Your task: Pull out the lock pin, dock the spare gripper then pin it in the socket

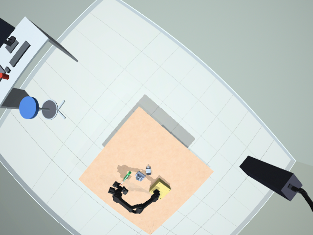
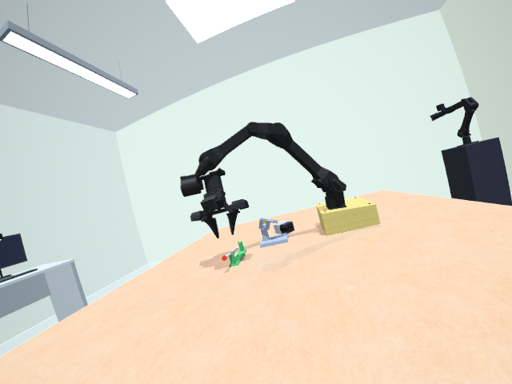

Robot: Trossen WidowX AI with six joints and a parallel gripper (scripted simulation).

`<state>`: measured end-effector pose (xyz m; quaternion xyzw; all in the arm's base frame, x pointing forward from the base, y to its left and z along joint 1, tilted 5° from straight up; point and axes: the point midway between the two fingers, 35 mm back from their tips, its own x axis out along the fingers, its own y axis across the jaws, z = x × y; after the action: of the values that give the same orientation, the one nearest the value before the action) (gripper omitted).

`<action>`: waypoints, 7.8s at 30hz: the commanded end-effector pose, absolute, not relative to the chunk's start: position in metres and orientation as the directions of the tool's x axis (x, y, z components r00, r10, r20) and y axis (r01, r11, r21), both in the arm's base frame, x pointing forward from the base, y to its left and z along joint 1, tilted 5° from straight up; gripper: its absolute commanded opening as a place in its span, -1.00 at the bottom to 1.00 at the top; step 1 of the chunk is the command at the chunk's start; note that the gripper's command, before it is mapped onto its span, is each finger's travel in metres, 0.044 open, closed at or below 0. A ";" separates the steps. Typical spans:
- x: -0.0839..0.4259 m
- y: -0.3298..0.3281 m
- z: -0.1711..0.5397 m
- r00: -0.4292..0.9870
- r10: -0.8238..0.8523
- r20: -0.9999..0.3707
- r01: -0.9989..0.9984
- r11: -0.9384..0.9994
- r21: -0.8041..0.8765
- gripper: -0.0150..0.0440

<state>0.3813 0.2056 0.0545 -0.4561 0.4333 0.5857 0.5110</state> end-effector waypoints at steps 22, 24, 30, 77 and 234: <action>0.388 0.164 0.021 -0.045 0.179 -0.983 -0.995 -0.094 0.029 0.12; 0.388 0.165 0.019 -0.045 0.179 -0.983 -0.995 -0.094 0.029 0.12; 0.388 0.165 0.009 -0.045 0.179 -0.983 -0.995 -0.094 0.029 0.12; 0.387 0.166 -0.039 -0.046 0.179 -0.983 -0.995 -0.094 0.029 -0.42; 0.391 0.106 -0.043 -0.035 0.184 -0.982 -0.996 -0.092 0.018 -0.49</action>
<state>0.3923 0.1062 -0.0386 -0.4685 0.4324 0.5715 0.5167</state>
